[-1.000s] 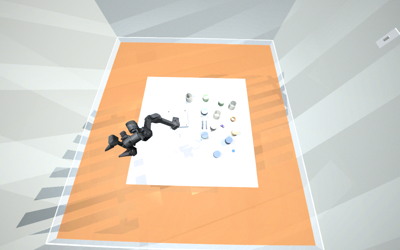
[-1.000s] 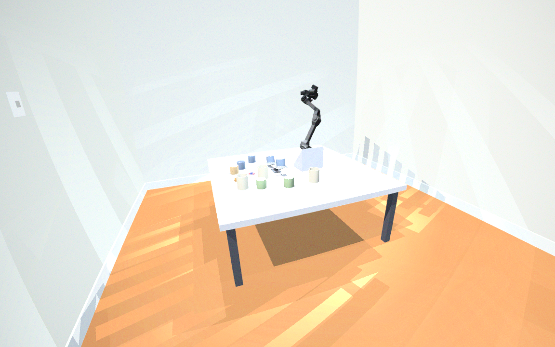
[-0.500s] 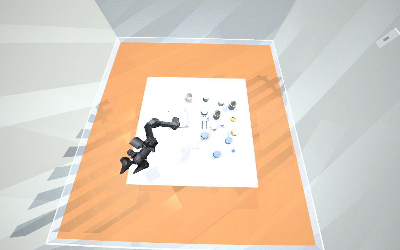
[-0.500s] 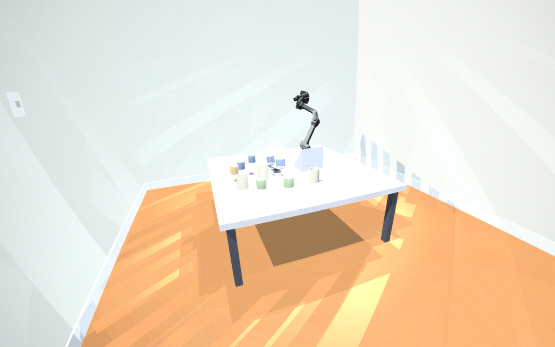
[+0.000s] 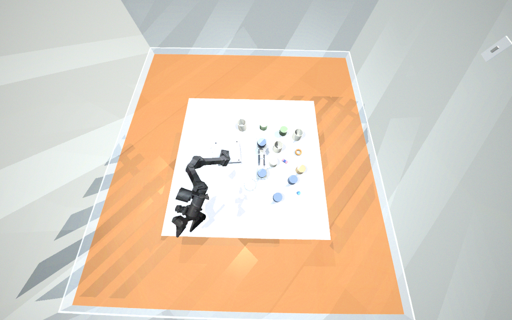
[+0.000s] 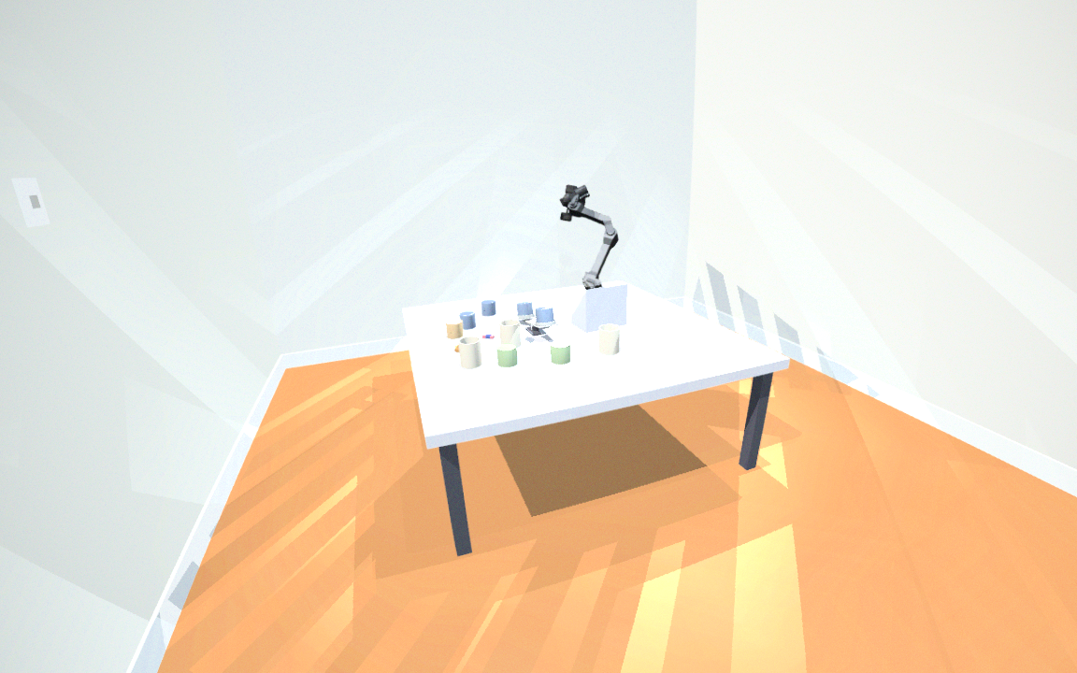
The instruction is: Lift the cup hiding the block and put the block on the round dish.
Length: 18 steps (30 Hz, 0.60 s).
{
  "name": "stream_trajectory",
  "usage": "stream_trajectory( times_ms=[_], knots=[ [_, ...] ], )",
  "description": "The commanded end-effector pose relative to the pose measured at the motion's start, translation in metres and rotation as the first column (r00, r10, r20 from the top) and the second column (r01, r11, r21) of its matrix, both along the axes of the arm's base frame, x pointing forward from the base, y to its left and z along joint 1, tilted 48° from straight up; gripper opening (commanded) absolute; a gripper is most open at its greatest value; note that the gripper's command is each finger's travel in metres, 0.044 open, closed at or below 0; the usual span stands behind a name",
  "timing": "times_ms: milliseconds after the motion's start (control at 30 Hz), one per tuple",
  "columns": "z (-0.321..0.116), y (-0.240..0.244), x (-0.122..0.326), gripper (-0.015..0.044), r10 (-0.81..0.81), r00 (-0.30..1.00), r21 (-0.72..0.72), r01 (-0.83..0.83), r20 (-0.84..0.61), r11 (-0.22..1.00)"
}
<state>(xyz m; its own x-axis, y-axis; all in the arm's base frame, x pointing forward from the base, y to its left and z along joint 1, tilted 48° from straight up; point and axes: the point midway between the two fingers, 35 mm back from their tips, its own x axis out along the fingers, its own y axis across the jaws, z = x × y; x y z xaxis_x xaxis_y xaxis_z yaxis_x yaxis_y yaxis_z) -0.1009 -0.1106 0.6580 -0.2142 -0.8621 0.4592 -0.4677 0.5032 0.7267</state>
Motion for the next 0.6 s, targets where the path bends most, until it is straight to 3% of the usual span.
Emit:
stream_trajectory(
  times_ms=[0, 567],
  knots=[
    [0.003, -0.008, 0.033, 0.0440, 0.054, 0.995, -0.010, -0.055, -0.089, 0.998],
    [-0.035, -0.017, 0.199, 0.0440, 0.311, 0.794, 0.114, -0.296, -0.522, 0.948]
  ],
)
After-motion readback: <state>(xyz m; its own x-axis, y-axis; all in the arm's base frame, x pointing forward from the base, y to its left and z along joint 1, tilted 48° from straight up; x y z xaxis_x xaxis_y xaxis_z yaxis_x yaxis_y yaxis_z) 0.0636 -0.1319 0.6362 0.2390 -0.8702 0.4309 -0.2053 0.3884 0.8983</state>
